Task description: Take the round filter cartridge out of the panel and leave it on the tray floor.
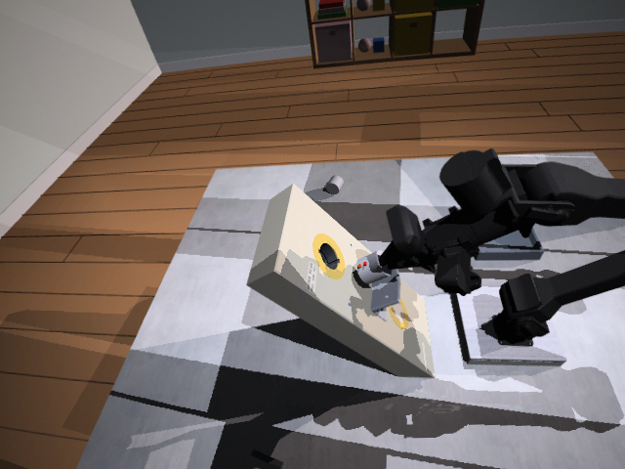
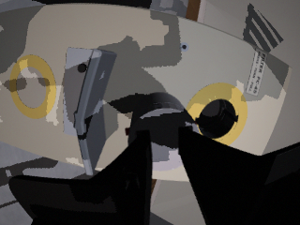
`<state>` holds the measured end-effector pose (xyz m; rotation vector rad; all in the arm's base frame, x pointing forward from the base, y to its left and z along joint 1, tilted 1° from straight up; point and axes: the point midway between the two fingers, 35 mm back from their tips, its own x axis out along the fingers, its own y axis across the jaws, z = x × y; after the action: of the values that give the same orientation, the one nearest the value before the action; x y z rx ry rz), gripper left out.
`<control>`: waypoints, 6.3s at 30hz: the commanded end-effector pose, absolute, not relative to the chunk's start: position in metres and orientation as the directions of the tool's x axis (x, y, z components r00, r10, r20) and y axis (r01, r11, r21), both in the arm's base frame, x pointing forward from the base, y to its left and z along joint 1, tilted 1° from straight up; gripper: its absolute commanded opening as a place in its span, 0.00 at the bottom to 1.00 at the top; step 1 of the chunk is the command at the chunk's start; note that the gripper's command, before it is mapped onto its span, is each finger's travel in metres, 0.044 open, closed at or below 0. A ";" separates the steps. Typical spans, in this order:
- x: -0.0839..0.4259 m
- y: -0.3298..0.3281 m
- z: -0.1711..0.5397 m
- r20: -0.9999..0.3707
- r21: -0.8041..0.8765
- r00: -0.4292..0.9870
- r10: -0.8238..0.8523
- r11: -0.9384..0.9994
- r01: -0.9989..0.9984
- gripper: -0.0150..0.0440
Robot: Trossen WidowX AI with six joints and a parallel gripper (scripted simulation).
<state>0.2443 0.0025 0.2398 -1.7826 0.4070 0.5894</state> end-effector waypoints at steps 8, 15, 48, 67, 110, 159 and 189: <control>0.242 0.002 0.235 -0.584 -0.783 0.812 0.024 -0.283 -0.554 0.42; 0.242 0.002 0.235 -0.584 -0.783 0.812 0.024 -0.283 -0.554 0.42; 0.246 0.002 0.236 -0.725 -0.664 0.689 0.022 -0.290 -0.689 0.42; 0.248 0.002 0.237 -0.821 -0.550 0.571 0.020 -0.296 -0.781 0.42; 0.271 0.003 0.279 -0.655 -0.728 0.755 0.023 -0.289 -0.622 0.42; 0.239 0.004 0.264 -0.866 0.002 0.499 0.020 0.999 -0.035 0.77; 0.249 0.004 0.248 -0.867 0.010 0.498 0.020 1.000 -0.021 0.77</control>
<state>0.2464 0.0043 0.2566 -0.0072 1.0373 0.0317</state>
